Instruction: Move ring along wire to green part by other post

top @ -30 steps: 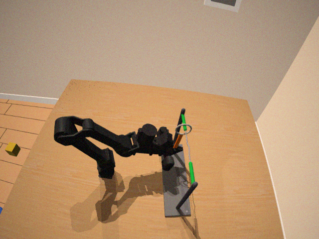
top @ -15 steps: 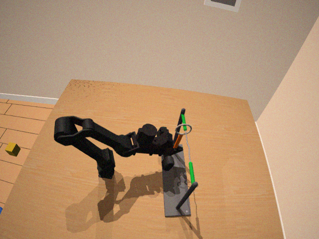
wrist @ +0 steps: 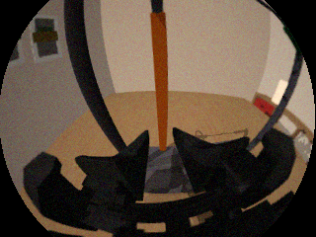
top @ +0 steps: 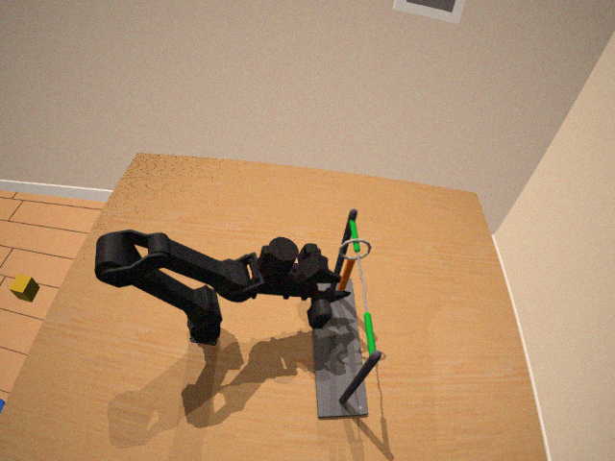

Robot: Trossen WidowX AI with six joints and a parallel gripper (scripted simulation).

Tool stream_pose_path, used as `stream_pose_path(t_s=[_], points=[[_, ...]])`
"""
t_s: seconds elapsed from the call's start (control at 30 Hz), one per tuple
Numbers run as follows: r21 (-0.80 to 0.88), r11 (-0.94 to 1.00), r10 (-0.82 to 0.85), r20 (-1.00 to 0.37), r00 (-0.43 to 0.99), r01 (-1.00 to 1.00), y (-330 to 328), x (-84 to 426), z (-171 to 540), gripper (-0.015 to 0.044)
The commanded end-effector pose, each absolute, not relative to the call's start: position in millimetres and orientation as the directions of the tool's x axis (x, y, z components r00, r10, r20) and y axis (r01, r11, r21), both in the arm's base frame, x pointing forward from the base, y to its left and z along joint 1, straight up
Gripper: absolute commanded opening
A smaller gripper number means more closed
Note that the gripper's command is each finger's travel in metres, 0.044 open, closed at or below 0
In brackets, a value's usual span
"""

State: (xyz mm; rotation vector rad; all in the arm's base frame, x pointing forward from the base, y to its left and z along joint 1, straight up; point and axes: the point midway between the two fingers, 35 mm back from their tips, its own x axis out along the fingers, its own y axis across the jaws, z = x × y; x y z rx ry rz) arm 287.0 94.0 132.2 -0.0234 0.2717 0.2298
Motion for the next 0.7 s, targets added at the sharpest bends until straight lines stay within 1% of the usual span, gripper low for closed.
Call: stream_pose_path(t_s=[0.0, 0.67], points=[[0.012, 0.975, 0.218, -0.263, 0.940, -0.223, 92.1, 281.2, 136.0, 0.0160], [0.013, 0.975, 0.216, -0.265, 0.940, -0.220, 84.1, 250.7, 142.1, 0.0160]])
